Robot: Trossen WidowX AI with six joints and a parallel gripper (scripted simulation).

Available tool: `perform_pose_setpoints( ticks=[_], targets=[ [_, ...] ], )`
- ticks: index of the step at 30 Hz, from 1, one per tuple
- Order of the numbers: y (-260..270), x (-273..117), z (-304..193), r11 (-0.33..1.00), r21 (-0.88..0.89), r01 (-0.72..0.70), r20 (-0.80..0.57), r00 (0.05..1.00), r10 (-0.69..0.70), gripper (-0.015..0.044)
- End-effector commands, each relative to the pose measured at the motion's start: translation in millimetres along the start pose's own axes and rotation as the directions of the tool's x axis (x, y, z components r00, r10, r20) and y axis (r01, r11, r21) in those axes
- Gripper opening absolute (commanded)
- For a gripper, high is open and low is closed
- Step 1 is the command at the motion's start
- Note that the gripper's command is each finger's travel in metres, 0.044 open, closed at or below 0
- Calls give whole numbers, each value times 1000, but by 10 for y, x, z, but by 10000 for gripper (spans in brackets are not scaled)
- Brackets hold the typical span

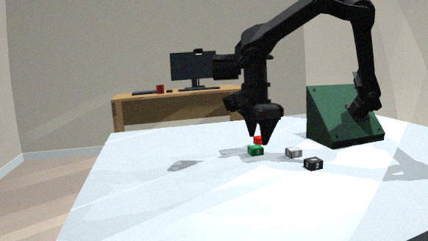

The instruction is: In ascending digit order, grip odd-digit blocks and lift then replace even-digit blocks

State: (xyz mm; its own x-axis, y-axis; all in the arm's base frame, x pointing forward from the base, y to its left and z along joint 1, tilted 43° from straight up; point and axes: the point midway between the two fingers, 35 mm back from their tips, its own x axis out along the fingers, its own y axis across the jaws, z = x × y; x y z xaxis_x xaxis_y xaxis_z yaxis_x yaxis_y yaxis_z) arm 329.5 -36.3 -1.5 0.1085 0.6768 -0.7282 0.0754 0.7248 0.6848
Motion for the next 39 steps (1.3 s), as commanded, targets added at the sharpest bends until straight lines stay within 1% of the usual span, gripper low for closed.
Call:
perform_pose_setpoints(
  ticks=[1,3,6,8,11,12,21,23,25,27,33,35,39],
  targets=[
    [2,-106,15,1000,-8,6,5,1000,-5,400],
    [-4,-209,27,1000,-8,7,5,1000,-7,347],
    [-10,-673,35,1000,-8,10,4,1000,-10,269],
    [-1,-888,15,1000,-8,9,4,1000,-9,216],
    [1,-915,12,1000,-8,9,4,1000,-9,138],
    [1,-915,12,1000,-8,9,4,1000,-9,120],
    [-30,-917,3,1000,-7,10,4,1000,-10,120],
    [-268,-926,-74,1000,-6,14,4,1000,-14,120],
    [-644,-932,-238,1000,-6,17,3,1000,-17,120],
    [-856,-928,-355,1000,-7,15,3,1000,-15,120],
    [-882,-927,-371,1000,-7,14,3,1000,-14,120],
    [-890,-819,-359,1000,-7,15,3,1000,-15,173],
    [-892,-217,-356,1000,-8,13,4,1000,-13,277]
  ],
)
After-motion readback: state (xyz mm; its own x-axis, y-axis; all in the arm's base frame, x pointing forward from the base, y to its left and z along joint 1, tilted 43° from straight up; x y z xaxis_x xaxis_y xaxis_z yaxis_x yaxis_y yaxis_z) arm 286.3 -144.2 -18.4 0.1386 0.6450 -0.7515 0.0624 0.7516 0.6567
